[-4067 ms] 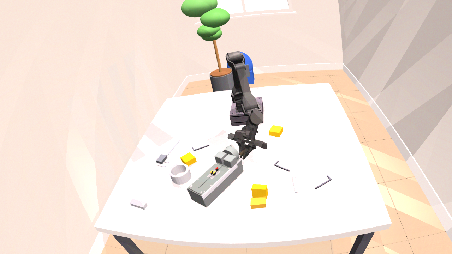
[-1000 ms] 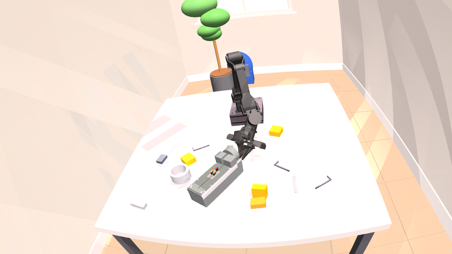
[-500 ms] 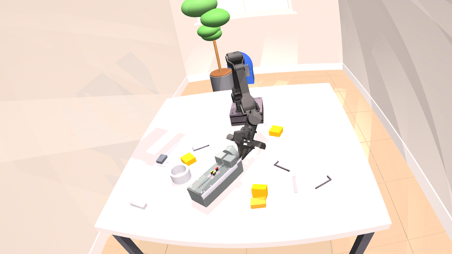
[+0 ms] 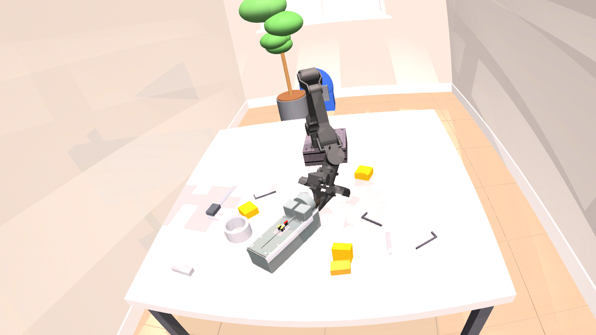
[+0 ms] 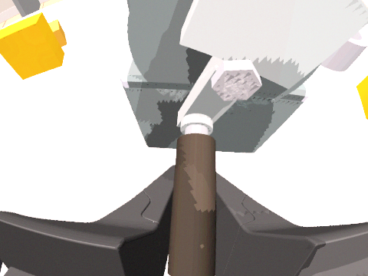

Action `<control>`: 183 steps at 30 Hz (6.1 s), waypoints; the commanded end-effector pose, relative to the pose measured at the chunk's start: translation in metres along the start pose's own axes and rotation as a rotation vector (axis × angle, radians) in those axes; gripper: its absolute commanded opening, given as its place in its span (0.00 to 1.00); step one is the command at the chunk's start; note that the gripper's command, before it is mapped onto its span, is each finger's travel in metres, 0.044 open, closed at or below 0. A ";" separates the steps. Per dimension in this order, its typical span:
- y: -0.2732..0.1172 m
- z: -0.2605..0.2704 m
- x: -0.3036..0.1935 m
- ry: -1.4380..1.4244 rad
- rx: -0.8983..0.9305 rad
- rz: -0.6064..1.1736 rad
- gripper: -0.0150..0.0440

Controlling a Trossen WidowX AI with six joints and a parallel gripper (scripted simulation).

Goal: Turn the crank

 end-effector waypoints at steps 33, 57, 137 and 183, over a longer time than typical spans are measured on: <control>0.002 -0.011 -0.002 -0.001 -0.022 0.009 0.25; 0.001 -0.015 -0.001 -0.001 -0.023 0.009 0.25; -0.041 -0.026 0.041 -0.002 -0.023 0.009 0.25; -0.044 -0.018 0.044 -0.001 -0.022 0.009 0.25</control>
Point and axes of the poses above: the point midway between the two fingers, 35 mm back from their tips, its own y axis out along the fingers, its own z axis across the jaws, x = y × z, the point moved 2 cm from there along -y, back along the fingers, and after that the axes turned 3 degrees about -y, right-handed, at the moved point
